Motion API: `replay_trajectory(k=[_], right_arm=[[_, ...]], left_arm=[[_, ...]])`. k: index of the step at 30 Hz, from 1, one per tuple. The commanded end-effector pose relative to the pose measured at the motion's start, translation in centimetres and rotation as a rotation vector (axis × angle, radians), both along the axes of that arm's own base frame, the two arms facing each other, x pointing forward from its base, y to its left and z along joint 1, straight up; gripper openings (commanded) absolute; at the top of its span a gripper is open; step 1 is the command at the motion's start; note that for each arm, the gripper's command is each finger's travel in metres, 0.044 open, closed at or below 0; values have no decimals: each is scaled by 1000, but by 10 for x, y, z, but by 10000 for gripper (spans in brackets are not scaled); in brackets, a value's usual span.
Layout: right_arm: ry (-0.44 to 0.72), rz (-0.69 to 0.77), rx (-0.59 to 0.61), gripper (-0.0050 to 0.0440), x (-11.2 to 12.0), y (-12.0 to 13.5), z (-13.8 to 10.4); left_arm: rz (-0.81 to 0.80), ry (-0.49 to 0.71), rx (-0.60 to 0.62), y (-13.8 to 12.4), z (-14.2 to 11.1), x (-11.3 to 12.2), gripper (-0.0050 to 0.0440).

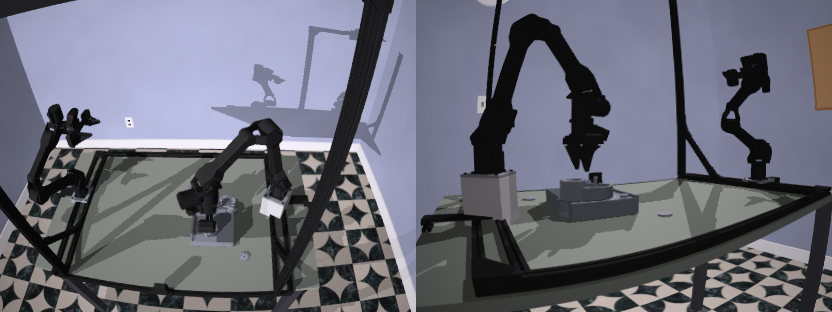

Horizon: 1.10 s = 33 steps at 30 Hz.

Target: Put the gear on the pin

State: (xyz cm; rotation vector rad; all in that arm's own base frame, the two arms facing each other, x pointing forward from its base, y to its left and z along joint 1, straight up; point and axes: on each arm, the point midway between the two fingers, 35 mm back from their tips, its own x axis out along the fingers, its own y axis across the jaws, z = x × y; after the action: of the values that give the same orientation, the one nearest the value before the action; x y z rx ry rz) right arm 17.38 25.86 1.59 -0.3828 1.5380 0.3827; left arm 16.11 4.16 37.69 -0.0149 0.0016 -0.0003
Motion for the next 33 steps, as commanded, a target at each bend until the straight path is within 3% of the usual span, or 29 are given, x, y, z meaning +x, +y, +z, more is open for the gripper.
replay_trajectory(k=[1,33], right_arm=[[-1,29,2,400,-6,2,0],[-1,32,0,400,-5,3,-42]], left_arm=[[0,-3,14,-4,3,-2,400],[0,-3,14,-4,3,-2,400]])
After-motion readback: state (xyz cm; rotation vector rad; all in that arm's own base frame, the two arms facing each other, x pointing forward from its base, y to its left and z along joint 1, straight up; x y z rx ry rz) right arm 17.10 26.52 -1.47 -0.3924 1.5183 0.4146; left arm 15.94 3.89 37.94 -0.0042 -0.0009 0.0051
